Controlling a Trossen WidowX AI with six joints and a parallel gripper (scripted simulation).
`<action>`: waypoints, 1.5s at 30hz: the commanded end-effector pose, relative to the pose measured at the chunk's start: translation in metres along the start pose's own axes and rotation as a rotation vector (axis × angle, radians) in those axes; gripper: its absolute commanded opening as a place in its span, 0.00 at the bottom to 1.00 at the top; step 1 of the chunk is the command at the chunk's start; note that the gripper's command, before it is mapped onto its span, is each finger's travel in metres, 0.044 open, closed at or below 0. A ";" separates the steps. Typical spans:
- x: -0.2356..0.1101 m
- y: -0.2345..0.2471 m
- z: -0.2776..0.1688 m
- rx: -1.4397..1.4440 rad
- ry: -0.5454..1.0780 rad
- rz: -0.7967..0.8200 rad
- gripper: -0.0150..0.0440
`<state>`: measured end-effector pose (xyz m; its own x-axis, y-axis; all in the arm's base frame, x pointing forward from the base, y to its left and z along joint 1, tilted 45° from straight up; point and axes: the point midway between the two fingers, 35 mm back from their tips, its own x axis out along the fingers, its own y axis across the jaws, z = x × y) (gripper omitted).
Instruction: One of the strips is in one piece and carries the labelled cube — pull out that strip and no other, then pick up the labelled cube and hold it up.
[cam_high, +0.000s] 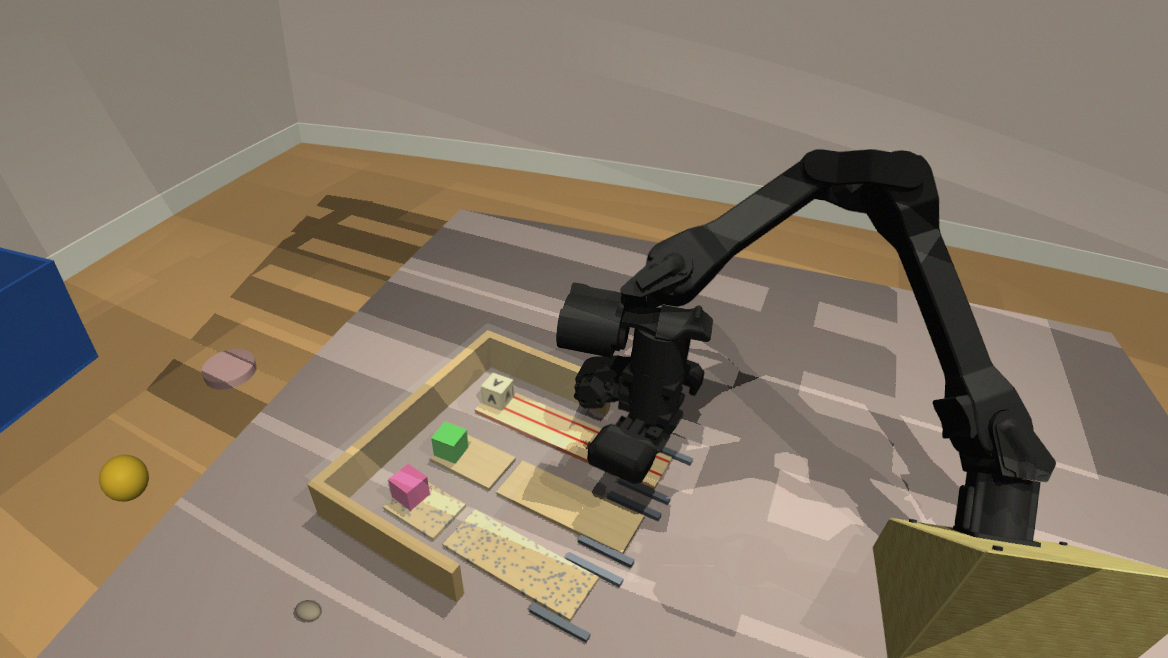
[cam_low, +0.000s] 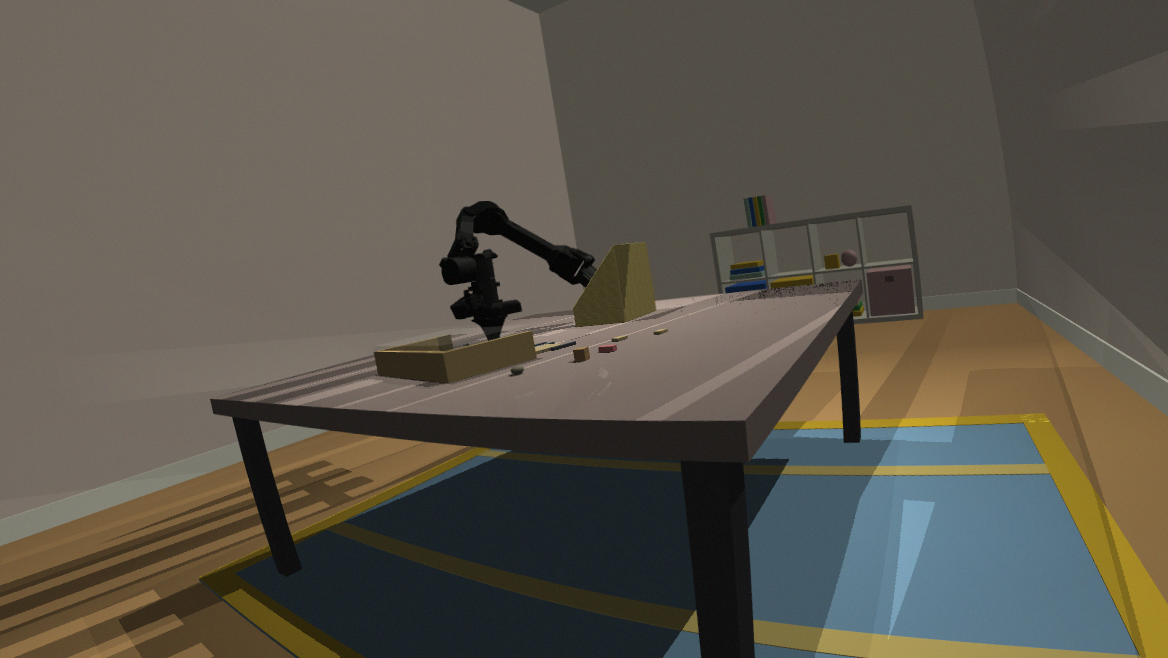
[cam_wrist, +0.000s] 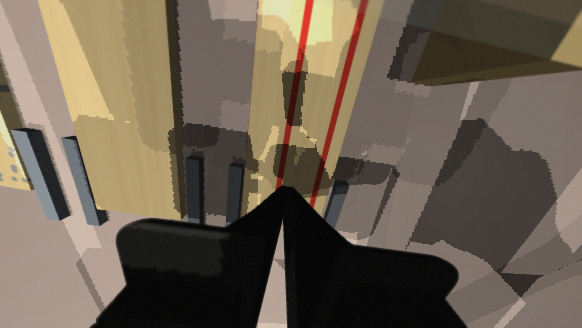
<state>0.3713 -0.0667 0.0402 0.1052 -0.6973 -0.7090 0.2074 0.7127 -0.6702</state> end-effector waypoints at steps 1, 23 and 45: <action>0.001 0.000 0.000 -0.003 0.000 0.001 0.25; 0.002 0.000 0.000 -0.003 0.000 0.000 0.25; 0.004 0.001 0.002 -0.003 0.000 0.000 0.25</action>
<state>0.3733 -0.0667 0.0388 0.1099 -0.6968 -0.7088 0.2038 0.7138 -0.6701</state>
